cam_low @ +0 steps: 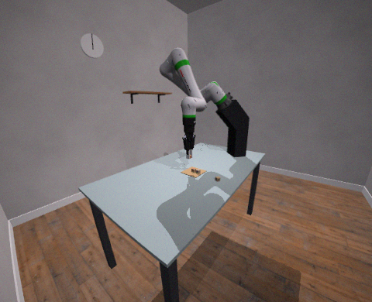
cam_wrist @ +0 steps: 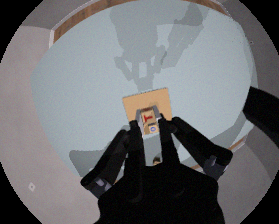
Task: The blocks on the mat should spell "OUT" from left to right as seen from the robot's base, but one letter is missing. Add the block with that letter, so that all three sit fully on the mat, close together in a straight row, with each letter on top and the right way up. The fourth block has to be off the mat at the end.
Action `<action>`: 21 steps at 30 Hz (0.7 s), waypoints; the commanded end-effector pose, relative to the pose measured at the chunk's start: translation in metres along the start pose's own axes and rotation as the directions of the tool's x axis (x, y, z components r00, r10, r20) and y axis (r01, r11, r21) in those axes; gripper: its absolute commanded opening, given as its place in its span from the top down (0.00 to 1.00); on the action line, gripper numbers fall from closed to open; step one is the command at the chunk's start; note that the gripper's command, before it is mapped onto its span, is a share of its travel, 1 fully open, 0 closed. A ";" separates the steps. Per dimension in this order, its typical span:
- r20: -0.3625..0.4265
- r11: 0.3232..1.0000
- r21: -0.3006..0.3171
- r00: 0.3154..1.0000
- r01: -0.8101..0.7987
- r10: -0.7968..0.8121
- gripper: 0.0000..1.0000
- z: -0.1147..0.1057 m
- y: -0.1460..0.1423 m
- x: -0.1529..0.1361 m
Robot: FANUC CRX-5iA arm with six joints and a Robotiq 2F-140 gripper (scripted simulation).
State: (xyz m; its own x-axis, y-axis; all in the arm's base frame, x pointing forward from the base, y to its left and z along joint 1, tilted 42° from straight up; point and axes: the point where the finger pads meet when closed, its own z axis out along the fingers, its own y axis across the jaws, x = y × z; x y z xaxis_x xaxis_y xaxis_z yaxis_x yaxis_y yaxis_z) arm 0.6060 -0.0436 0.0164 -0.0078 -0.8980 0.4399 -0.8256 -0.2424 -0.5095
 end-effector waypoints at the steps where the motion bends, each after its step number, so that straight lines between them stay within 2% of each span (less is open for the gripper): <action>1: 0.000 1.000 -0.002 1.000 0.000 0.000 0.87 0.005 0.000 0.000; 8: 0.000 1.000 -0.002 1.000 0.000 0.000 0.87 0.020 0.000 0.000; 21: 0.000 1.000 -0.002 1.000 0.000 0.000 0.87 0.078 0.000 -0.001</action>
State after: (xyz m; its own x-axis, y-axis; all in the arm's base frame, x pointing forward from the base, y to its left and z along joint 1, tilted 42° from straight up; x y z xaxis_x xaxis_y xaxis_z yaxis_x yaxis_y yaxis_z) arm 0.6410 -0.0666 -0.0313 -0.0072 -0.8978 0.4404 -0.8316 -0.2392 -0.5012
